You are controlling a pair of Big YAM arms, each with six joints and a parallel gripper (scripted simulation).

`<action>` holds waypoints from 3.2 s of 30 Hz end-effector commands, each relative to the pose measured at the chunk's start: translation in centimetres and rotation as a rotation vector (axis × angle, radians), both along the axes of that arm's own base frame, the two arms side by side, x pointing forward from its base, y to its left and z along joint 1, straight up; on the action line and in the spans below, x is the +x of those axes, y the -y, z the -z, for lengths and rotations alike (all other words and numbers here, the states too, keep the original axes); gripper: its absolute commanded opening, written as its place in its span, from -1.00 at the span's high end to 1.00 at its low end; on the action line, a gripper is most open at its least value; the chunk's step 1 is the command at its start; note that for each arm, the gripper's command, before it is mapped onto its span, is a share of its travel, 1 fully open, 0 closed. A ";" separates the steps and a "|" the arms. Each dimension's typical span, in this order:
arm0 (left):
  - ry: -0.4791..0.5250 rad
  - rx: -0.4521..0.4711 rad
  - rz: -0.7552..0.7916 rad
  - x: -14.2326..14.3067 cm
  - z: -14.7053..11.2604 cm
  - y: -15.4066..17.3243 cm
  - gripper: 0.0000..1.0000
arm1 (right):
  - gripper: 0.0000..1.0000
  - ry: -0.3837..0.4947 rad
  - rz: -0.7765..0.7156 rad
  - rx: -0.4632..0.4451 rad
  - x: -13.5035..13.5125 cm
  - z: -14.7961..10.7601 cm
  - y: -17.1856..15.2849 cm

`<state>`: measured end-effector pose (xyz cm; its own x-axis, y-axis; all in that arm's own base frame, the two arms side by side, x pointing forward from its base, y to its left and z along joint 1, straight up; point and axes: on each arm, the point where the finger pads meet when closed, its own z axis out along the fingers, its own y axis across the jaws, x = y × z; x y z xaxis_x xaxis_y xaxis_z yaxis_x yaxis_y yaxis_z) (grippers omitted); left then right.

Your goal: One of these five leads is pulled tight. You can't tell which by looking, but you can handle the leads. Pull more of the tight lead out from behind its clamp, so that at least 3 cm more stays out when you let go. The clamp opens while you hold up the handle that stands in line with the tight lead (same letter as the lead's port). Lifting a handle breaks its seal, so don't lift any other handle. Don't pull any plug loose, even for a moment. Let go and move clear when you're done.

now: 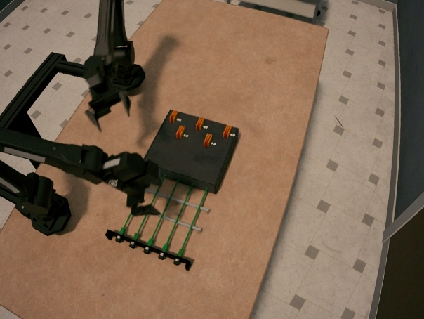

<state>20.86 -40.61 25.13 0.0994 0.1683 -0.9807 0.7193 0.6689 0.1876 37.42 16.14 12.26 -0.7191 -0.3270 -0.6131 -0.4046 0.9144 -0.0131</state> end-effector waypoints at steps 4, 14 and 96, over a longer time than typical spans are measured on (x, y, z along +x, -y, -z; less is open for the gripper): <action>-0.192 0.037 0.019 2.5 -1.4 -6.5 -1.00 | -1.00 -0.024 -0.103 0.000 -1.8 1.2 -4.8; -0.286 0.045 0.059 2.1 -1.7 -10.3 -1.00 | -1.00 -0.014 -0.115 0.003 -1.9 0.8 -5.0; -0.421 0.358 0.348 -1.2 0.0 -12.3 -1.00 | 0.70 -0.361 -1.137 -0.591 -11.2 17.5 -5.0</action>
<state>19.18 -27.76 22.72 -0.2125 0.5391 -0.8150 0.9398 0.3413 -0.0193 25.26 20.78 -5.53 0.0413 -0.9991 0.0128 -0.9991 -0.0412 0.0048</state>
